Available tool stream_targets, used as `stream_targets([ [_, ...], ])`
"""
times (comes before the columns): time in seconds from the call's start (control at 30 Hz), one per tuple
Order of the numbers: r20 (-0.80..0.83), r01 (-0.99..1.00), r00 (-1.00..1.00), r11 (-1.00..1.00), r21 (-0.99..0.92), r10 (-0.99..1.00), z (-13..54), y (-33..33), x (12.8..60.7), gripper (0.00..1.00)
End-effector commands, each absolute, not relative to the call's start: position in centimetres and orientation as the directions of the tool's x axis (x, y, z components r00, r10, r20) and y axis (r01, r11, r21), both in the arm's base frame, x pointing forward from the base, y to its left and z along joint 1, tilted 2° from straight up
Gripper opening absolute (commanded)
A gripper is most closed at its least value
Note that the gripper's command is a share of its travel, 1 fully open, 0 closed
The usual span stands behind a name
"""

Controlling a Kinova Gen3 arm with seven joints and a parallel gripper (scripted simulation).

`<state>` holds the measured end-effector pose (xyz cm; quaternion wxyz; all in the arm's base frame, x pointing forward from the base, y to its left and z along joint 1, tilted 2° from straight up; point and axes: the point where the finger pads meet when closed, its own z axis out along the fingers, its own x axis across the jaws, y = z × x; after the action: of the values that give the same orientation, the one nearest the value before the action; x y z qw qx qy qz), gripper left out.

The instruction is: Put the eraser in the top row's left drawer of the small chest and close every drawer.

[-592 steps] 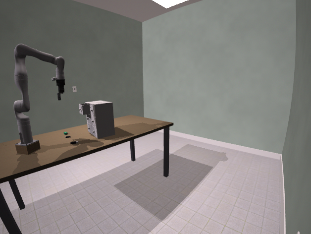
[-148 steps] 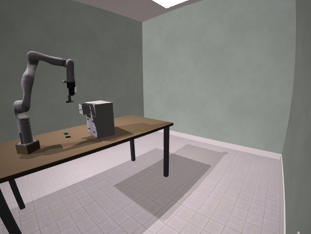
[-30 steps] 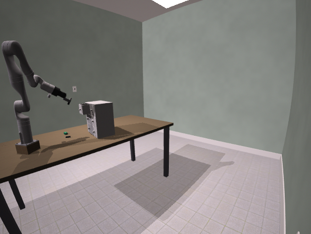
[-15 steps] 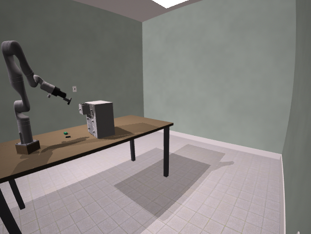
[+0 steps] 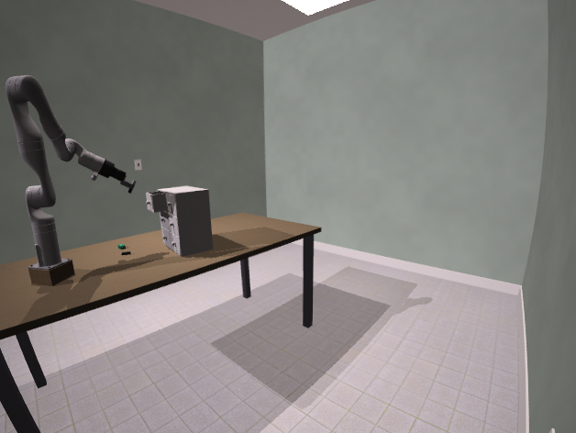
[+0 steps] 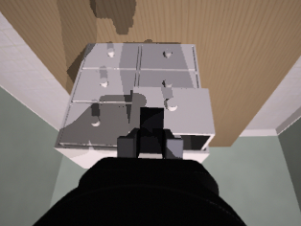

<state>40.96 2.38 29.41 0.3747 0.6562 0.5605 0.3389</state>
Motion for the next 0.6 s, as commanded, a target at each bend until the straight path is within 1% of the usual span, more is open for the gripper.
stream_targets([
  [0.0, 0.017, 0.482, 0.147, -0.087, 0.872, 0.989, 29.3, 2.3, 41.4, 0.45],
  [0.4, 0.029, 0.466, 0.132, -0.088, 0.88, 0.991, 29.3, 2.1, 42.5, 0.45],
  [0.57, 0.029, 0.466, 0.132, -0.088, 0.88, 0.991, 29.3, 1.9, 44.2, 0.45],
])
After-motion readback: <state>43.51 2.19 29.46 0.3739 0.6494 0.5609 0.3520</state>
